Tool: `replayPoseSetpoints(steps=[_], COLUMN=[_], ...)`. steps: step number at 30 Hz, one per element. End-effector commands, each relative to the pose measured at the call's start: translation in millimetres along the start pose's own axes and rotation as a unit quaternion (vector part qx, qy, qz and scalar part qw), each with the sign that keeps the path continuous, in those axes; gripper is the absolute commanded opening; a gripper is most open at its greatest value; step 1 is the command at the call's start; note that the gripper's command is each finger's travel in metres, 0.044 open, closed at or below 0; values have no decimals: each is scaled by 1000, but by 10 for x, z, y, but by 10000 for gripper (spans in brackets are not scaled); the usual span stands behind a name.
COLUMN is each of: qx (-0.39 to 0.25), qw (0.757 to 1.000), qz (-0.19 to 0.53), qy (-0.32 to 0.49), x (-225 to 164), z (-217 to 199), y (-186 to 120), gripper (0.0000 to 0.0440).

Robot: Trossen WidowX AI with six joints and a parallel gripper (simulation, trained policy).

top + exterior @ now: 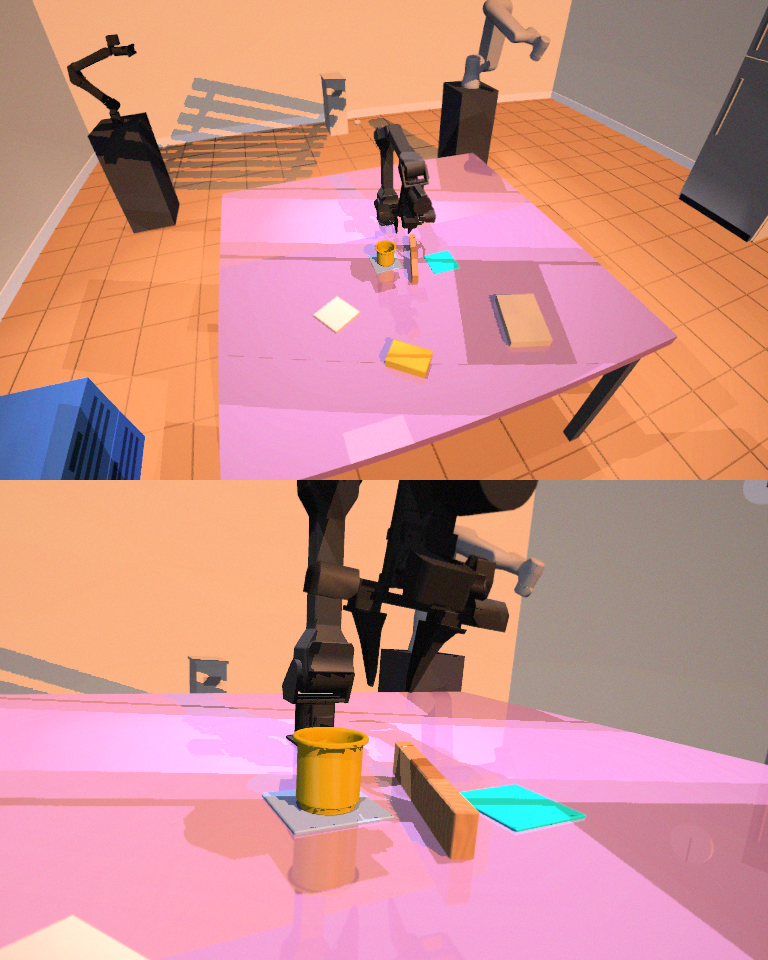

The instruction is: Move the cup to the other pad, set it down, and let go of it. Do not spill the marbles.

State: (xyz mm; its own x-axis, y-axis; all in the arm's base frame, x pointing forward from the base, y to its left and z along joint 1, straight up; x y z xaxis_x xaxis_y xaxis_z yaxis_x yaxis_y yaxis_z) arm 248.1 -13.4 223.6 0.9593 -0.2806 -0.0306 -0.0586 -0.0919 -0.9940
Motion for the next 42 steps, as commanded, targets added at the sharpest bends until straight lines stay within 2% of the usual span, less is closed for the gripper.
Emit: replayPoseSetpoints(steps=[1, 19, 33, 35, 40, 42], qx=[-4, -9, -1, 1, 1, 2], qw=[1000, 998, 992, 990, 985, 983], qz=[7, 36, 54, 54, 51, 49], qy=[-5, -42, -115, -129, -163, -175], x=[14, 75, 79, 82, 92, 95], z=[-33, -190, -228, -230, -240, -241], y=[72, 500, 920, 956, 981, 972], gripper=[182, 194, 197, 163, 46, 18])
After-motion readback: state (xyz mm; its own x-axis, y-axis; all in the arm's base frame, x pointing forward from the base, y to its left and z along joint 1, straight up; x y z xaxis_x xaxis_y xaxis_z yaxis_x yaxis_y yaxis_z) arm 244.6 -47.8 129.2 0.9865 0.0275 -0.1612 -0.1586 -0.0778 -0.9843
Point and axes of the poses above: the point midway between the two fingers, 35 mm back from their tips, its own y axis out along the fingers, its own z axis across the jaws, x = y × z, the point moved 7 cm from there along -y, back along the fingers, and after that the axes turned 2 degrees about y, right-handed, at the moved point
